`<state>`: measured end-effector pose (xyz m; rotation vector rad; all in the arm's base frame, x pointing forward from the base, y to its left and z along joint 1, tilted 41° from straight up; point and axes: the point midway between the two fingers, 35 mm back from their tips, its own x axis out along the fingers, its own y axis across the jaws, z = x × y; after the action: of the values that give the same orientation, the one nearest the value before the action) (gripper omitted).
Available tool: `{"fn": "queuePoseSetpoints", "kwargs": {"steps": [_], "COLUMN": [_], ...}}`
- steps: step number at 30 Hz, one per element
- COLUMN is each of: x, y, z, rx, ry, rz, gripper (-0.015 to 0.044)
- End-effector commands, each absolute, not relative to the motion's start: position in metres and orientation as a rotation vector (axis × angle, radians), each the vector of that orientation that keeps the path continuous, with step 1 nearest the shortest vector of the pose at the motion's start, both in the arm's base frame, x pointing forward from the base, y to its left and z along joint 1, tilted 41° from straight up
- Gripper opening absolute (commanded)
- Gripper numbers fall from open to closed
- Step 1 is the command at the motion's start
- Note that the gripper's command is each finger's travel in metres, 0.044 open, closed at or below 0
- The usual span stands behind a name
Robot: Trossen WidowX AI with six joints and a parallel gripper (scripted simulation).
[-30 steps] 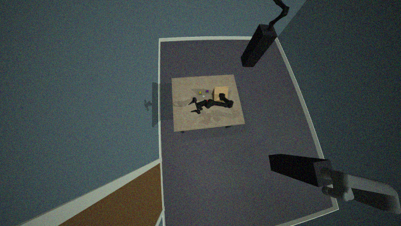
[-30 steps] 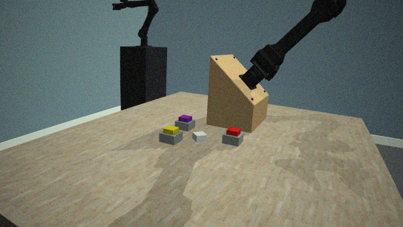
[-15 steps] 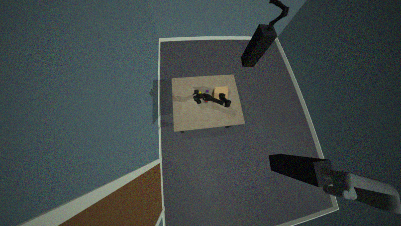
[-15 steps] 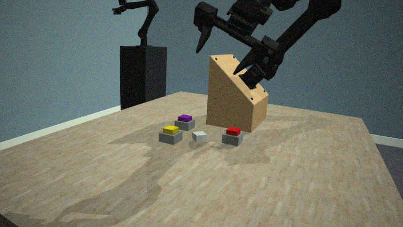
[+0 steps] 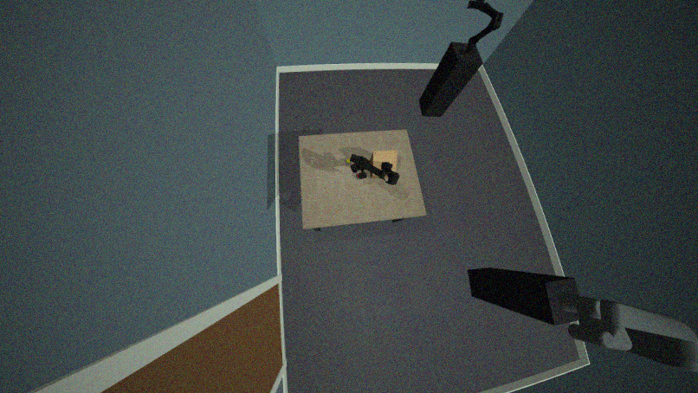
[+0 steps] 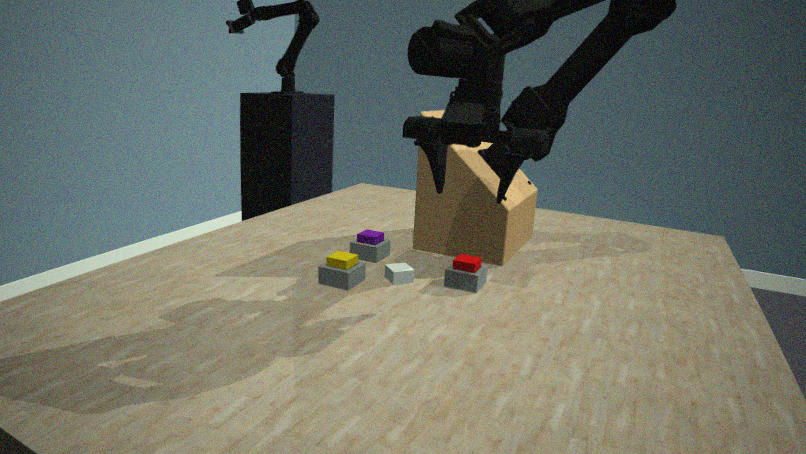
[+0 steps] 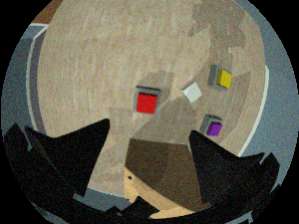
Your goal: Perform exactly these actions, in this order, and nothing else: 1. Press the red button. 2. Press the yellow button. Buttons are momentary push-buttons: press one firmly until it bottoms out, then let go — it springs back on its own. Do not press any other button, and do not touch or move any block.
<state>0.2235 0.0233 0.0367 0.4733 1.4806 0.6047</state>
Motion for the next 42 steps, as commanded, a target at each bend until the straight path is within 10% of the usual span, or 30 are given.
{"fn": "queuePoseSetpoints", "kwargs": {"steps": [1,16,42], "x": [0.217,0.215,0.215], "y": [0.026,0.067,0.085], "z": [0.038,-0.008,-0.030], "rx": [0.496,0.498,0.498], "ry": [1.495,1.494,1.494], "rz": [0.622,0.624,0.624], "gripper": [0.0400,0.0020,0.0020]}}
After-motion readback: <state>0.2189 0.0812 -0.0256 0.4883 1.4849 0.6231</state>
